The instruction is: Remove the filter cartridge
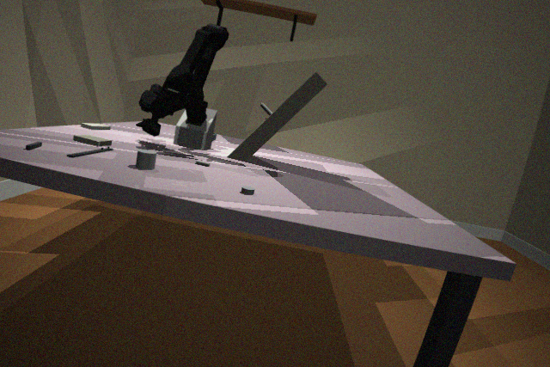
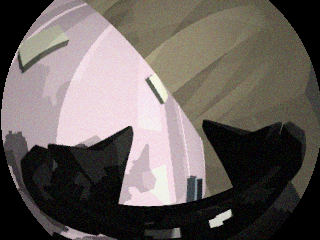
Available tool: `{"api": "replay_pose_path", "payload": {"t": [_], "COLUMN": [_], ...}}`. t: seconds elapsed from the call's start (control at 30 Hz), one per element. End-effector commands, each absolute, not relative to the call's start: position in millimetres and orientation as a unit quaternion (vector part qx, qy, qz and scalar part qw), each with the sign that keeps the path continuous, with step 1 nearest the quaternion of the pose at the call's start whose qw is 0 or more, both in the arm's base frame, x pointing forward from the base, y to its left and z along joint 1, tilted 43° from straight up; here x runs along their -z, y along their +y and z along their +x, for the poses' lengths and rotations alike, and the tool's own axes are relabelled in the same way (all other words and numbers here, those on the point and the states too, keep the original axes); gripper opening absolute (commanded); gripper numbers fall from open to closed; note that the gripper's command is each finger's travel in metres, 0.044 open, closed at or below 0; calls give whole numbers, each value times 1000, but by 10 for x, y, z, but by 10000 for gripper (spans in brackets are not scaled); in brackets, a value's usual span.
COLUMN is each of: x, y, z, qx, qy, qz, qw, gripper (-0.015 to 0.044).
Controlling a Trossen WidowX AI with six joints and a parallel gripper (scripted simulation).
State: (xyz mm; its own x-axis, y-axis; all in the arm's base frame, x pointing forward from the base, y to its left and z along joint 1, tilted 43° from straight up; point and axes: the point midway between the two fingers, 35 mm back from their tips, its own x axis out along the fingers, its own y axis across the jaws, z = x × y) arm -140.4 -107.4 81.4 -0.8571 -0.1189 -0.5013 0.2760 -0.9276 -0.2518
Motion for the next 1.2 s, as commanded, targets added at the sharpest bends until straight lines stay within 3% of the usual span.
{"api": "replay_pose_path", "payload": {"t": [0.0,0.33,0.77,1.17], "x": [-818,-1042,-1420,-1717], "y": [-1086,-1691,-2160,-1522], "z": [-1398,-903,599,2083], "qx": [950,924,800,615], "qy": [159,147,144,158], "qz": [246,234,219,194], "qw": [107,264,540,748], "gripper": [374,111,105,105]}}
